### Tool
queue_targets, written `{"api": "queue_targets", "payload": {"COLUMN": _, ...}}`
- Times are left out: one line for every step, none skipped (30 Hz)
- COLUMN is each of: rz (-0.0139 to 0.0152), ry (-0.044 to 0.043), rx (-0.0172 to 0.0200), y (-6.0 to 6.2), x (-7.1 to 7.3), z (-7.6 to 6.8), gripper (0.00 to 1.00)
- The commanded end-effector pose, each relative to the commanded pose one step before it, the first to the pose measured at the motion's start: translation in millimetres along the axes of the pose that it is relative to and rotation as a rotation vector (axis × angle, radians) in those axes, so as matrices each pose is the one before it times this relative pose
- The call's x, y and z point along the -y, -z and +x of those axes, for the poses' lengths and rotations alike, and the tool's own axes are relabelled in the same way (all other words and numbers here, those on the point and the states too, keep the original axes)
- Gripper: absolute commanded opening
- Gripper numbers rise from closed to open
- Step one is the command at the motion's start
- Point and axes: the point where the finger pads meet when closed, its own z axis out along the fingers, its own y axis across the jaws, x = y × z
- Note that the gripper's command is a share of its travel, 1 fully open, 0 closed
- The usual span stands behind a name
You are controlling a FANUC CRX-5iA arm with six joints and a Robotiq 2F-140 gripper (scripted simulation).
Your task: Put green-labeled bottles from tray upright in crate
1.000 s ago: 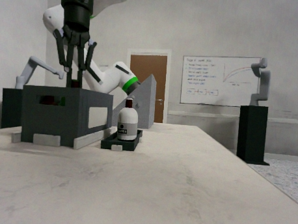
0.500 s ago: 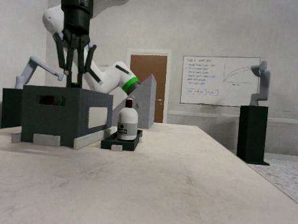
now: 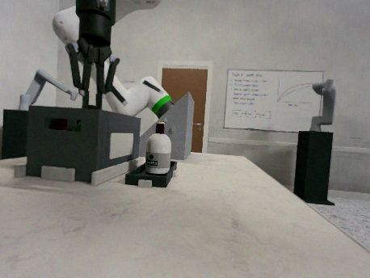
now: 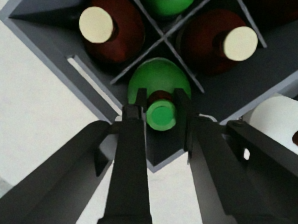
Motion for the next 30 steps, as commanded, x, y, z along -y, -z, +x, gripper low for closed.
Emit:
{"api": "queue_targets", "payload": {"rz": 0.00177, "ry": -0.00002, "rx": 0.00181, "y": 0.0, "x": 0.54, "z": -0.54, "gripper": 0.1}}
{"api": "queue_targets", "payload": {"rz": 0.0, "ry": 0.0, "rx": 0.0, "y": -0.31, "x": 0.0, "z": 0.0, "gripper": 0.1}}
{"api": "queue_targets", "payload": {"rz": 0.0, "ry": 0.0, "rx": 0.0, "y": -0.3, "x": 0.0, "z": 0.0, "gripper": 0.1}}
{"api": "queue_targets", "payload": {"rz": 0.0, "ry": 0.0, "rx": 0.0, "y": -0.28, "x": 0.0, "z": 0.0, "gripper": 0.1}}
{"api": "queue_targets", "payload": {"rz": 0.0, "ry": 0.0, "rx": 0.0, "y": -0.26, "x": 0.0, "z": 0.0, "gripper": 0.1}}
{"api": "queue_targets", "payload": {"rz": 0.0, "ry": 0.0, "rx": 0.0, "y": -0.25, "x": 0.0, "z": 0.0, "gripper": 0.1}}
{"api": "queue_targets", "payload": {"rz": 0.0, "ry": 0.0, "rx": 0.0, "y": -0.23, "x": 0.0, "z": 0.0, "gripper": 0.1}}
{"api": "queue_targets", "payload": {"rz": 0.0, "ry": 0.0, "rx": 0.0, "y": -0.22, "x": 0.0, "z": 0.0, "gripper": 0.1}}
{"api": "queue_targets", "payload": {"rz": 0.0, "ry": 0.0, "rx": 0.0, "y": 0.0, "x": 0.0, "z": 0.0, "gripper": 0.1}}
{"api": "queue_targets", "payload": {"rz": 0.0, "ry": 0.0, "rx": 0.0, "y": 0.0, "x": 0.0, "z": 0.0, "gripper": 0.1}}
{"api": "queue_targets", "payload": {"rz": 0.0, "ry": 0.0, "rx": 0.0, "y": -0.2, "x": 0.0, "z": 0.0, "gripper": 0.1}}
{"api": "queue_targets", "payload": {"rz": 0.0, "ry": 0.0, "rx": 0.0, "y": -0.19, "x": 0.0, "z": 0.0, "gripper": 0.1}}
{"api": "queue_targets", "payload": {"rz": 0.0, "ry": 0.0, "rx": 0.0, "y": -0.17, "x": 0.0, "z": 0.0, "gripper": 0.1}}
{"api": "queue_targets", "payload": {"rz": 0.0, "ry": 0.0, "rx": 0.0, "y": -0.16, "x": 0.0, "z": 0.0, "gripper": 0.1}}
{"api": "queue_targets", "payload": {"rz": 0.0, "ry": 0.0, "rx": 0.0, "y": -0.15, "x": 0.0, "z": 0.0, "gripper": 0.1}}
{"api": "queue_targets", "payload": {"rz": 0.0, "ry": 0.0, "rx": 0.0, "y": -0.13, "x": 0.0, "z": 0.0, "gripper": 0.1}}
{"api": "queue_targets", "payload": {"rz": 0.0, "ry": 0.0, "rx": 0.0, "y": -0.12, "x": 0.0, "z": 0.0, "gripper": 0.1}}
{"api": "queue_targets", "payload": {"rz": 0.0, "ry": 0.0, "rx": 0.0, "y": -0.11, "x": 0.0, "z": 0.0, "gripper": 0.1}}
{"api": "queue_targets", "payload": {"rz": 0.0, "ry": 0.0, "rx": 0.0, "y": -0.1, "x": 0.0, "z": 0.0, "gripper": 0.1}}
{"api": "queue_targets", "payload": {"rz": 0.0, "ry": 0.0, "rx": 0.0, "y": -0.09, "x": 0.0, "z": 0.0, "gripper": 0.1}}
{"api": "queue_targets", "payload": {"rz": 0.0, "ry": 0.0, "rx": 0.0, "y": -0.08, "x": 0.0, "z": 0.0, "gripper": 0.1}}
{"api": "queue_targets", "payload": {"rz": 0.0, "ry": 0.0, "rx": 0.0, "y": -0.07, "x": 0.0, "z": 0.0, "gripper": 0.1}}
{"api": "queue_targets", "payload": {"rz": 0.0, "ry": 0.0, "rx": 0.0, "y": -0.06, "x": 0.0, "z": 0.0, "gripper": 0.1}}
{"api": "queue_targets", "payload": {"rz": 0.0, "ry": 0.0, "rx": 0.0, "y": -0.05, "x": 0.0, "z": 0.0, "gripper": 0.1}}
{"api": "queue_targets", "payload": {"rz": 0.0, "ry": 0.0, "rx": 0.0, "y": -0.04, "x": 0.0, "z": 0.0, "gripper": 0.1}}
{"api": "queue_targets", "payload": {"rz": 0.0, "ry": 0.0, "rx": 0.0, "y": 0.0, "x": 0.0, "z": 0.0, "gripper": 0.1}}
{"api": "queue_targets", "payload": {"rz": 0.0, "ry": 0.0, "rx": 0.0, "y": 0.0, "x": 0.0, "z": 0.0, "gripper": 0.1}}
{"api": "queue_targets", "payload": {"rz": 0.0, "ry": 0.0, "rx": 0.0, "y": -0.03, "x": 0.0, "z": 0.0, "gripper": 0.1}}
{"api": "queue_targets", "payload": {"rz": 0.0, "ry": 0.0, "rx": 0.0, "y": -0.03, "x": 0.0, "z": 0.0, "gripper": 0.1}}
{"api": "queue_targets", "payload": {"rz": 0.0, "ry": 0.0, "rx": 0.0, "y": -0.02, "x": 0.0, "z": 0.0, "gripper": 0.1}}
